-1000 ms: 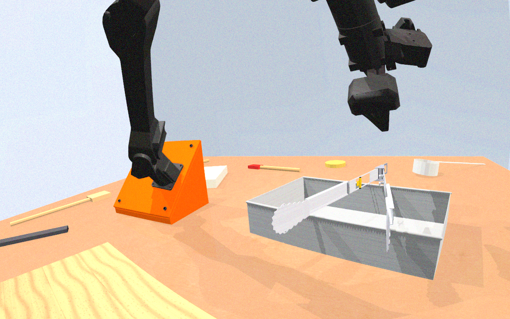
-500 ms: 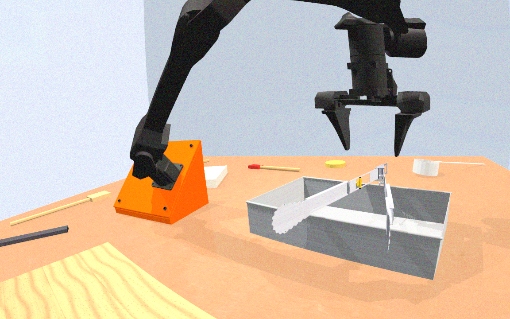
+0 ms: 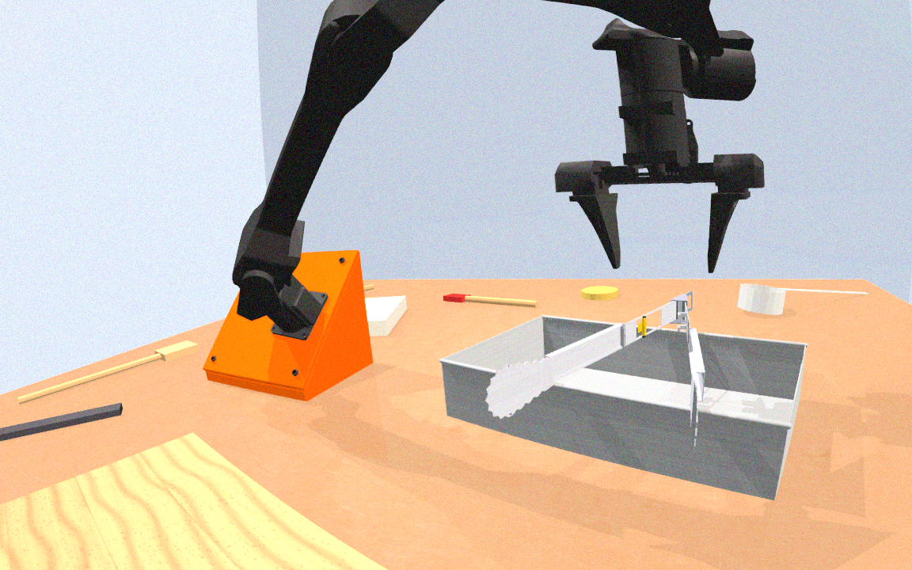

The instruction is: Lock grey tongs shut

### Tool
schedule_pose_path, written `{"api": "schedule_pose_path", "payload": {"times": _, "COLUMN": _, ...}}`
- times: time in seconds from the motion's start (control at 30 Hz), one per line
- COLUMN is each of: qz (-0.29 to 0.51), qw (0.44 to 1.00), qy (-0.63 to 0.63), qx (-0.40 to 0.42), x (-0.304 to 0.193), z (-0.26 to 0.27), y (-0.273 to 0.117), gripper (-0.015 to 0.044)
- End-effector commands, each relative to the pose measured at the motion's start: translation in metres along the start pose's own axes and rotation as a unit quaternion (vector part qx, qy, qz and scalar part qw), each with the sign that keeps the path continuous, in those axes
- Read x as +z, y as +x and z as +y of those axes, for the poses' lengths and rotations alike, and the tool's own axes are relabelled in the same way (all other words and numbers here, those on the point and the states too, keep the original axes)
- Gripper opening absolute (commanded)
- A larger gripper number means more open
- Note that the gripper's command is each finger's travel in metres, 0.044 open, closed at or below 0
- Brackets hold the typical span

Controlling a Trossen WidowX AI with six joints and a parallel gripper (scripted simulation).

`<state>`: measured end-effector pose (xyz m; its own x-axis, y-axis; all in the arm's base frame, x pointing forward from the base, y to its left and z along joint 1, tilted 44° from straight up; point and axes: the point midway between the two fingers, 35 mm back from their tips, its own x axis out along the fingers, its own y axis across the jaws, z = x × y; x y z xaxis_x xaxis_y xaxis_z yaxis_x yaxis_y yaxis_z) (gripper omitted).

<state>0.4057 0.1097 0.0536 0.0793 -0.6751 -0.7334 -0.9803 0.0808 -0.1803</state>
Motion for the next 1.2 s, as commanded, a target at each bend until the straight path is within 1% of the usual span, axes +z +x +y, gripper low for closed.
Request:
{"api": "schedule_pose_path", "payload": {"times": 0.0, "qz": 0.003, "qw": 1.0, "qy": -0.004, "qx": -0.002, "x": -0.001, "z": 0.0, "y": 0.0, "gripper": 0.044}}
{"api": "schedule_pose_path", "payload": {"times": 1.17, "qz": 0.002, "qw": 1.0, "qy": -0.004, "qx": -0.003, "x": 0.0, "z": -0.004, "y": 0.055, "gripper": 0.044}}
